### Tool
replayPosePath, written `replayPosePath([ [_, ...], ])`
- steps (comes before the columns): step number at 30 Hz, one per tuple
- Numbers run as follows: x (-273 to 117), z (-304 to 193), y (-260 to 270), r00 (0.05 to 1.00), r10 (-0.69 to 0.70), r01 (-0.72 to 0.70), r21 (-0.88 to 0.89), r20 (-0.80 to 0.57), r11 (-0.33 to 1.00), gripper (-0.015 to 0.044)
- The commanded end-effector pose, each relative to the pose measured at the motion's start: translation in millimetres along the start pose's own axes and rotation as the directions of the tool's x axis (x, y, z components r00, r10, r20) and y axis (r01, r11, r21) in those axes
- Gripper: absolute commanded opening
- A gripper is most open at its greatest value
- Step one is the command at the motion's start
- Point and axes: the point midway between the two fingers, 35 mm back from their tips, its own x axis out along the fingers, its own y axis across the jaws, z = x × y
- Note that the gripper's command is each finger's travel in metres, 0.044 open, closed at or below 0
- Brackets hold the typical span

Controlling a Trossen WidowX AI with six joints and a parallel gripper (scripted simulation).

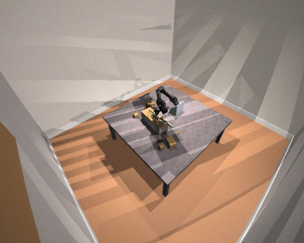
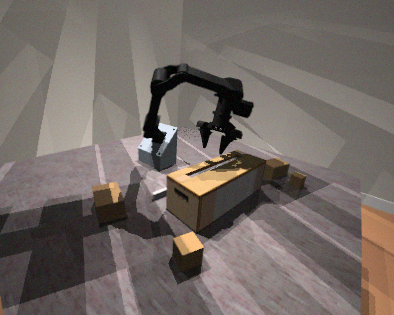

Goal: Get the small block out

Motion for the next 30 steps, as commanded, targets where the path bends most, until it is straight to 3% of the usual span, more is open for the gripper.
replayPosePath([
  [1,0,0,-1,1.0,-0.002,0.002,-0.027,-0.01,1.0,0.04],
  [30,42,11,-1,1.0,0.004,-0.005,-0.047,-0.031,0.999,0.04],
])
